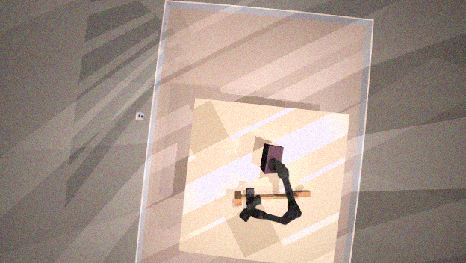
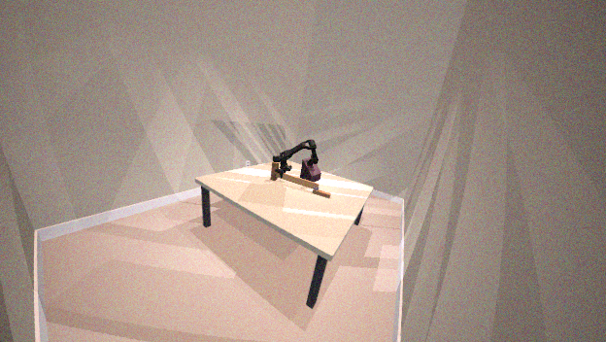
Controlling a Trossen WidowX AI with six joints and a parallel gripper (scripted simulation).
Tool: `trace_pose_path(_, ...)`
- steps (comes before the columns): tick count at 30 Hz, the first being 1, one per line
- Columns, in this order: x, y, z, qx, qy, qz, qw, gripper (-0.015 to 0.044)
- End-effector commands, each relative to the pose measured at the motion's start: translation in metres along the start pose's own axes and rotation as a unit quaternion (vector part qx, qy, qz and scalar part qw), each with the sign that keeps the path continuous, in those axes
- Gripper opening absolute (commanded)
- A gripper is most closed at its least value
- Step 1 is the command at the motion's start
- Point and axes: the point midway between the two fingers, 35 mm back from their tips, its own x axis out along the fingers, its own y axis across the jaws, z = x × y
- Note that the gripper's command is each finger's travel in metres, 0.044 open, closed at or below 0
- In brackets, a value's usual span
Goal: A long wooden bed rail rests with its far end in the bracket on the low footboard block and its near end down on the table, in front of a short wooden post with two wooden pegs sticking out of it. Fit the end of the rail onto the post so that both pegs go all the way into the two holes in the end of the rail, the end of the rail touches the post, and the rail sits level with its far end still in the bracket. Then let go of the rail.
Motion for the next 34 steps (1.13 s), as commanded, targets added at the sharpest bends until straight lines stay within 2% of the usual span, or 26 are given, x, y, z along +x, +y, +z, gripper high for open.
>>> trace_pose_path(1,0.000,0.000,0.000,0.000,0.000,0.000,1.000,0.0184)
trace_pose_path(11,0.000,0.000,0.000,0.000,0.000,0.000,1.000,0.0440)
trace_pose_path(16,-0.001,0.000,0.001,0.000,0.000,0.000,1.000,0.0440)
trace_pose_path(21,-0.028,0.001,0.029,-0.001,0.005,-0.006,1.000,0.0440)
trace_pose_path(34,-0.029,0.001,0.031,-0.001,0.005,-0.007,1.000,0.0440)
